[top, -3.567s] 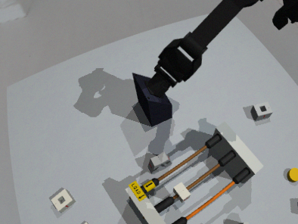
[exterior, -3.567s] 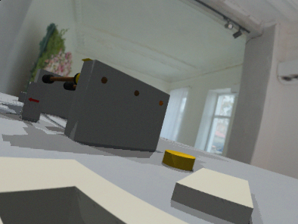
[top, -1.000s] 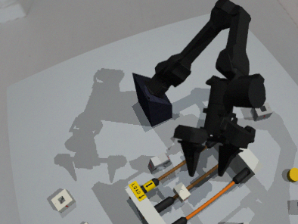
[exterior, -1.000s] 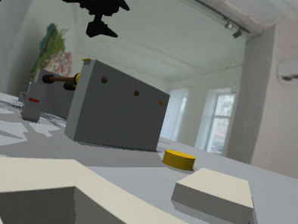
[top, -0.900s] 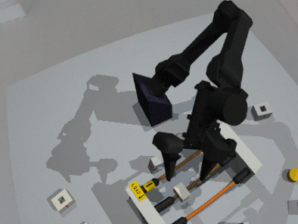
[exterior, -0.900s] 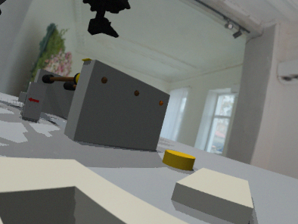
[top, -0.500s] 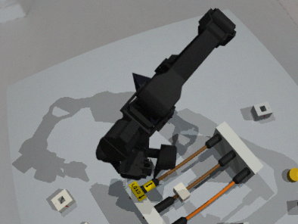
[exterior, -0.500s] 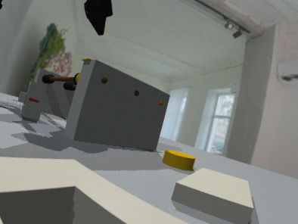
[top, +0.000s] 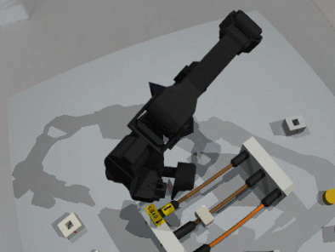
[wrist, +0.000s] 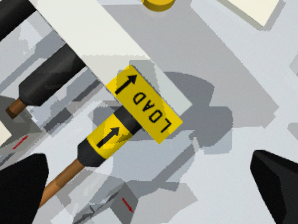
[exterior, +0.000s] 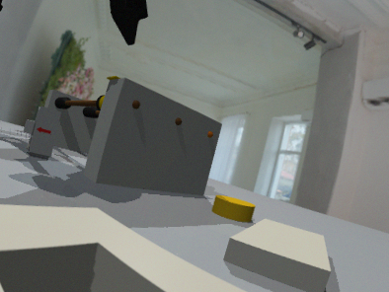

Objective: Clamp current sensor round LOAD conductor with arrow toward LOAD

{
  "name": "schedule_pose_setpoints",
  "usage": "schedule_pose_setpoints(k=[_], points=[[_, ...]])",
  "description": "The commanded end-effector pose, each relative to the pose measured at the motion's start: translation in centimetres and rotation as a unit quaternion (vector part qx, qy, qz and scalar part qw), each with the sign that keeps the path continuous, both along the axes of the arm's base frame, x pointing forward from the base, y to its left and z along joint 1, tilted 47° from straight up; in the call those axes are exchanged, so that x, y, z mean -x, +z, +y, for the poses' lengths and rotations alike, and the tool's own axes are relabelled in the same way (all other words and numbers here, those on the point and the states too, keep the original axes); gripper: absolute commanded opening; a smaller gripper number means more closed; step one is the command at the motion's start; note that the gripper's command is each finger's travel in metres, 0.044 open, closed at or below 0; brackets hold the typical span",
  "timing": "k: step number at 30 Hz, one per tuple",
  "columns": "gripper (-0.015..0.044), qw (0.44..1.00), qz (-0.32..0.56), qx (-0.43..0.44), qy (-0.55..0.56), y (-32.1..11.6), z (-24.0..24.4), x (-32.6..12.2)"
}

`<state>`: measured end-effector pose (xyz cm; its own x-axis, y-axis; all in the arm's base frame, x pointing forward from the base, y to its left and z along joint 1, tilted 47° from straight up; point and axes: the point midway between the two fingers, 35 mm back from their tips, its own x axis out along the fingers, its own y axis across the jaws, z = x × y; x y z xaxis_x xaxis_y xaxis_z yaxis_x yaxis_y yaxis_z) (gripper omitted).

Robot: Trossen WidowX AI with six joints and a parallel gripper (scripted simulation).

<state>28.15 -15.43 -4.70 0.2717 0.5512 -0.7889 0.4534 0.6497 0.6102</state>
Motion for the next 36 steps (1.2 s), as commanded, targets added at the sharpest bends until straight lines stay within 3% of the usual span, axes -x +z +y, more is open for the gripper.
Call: schedule_pose_setpoints(k=[1, 5, 12, 36], points=[[0.0440, 1.000, 0.000, -0.004, 0.001, -0.2, 0.1, 0.1], [0.0440, 0.999, -0.004, -0.006, 0.035, -0.3, 1.2, 0.4], [0.0440, 0.938, -0.068, -0.062, 0.335, -0.1, 10.4, 5.2], [0.0440, 0.935, -0.071, -0.064, 0.342, -1.9, 12.4, 5.4]])
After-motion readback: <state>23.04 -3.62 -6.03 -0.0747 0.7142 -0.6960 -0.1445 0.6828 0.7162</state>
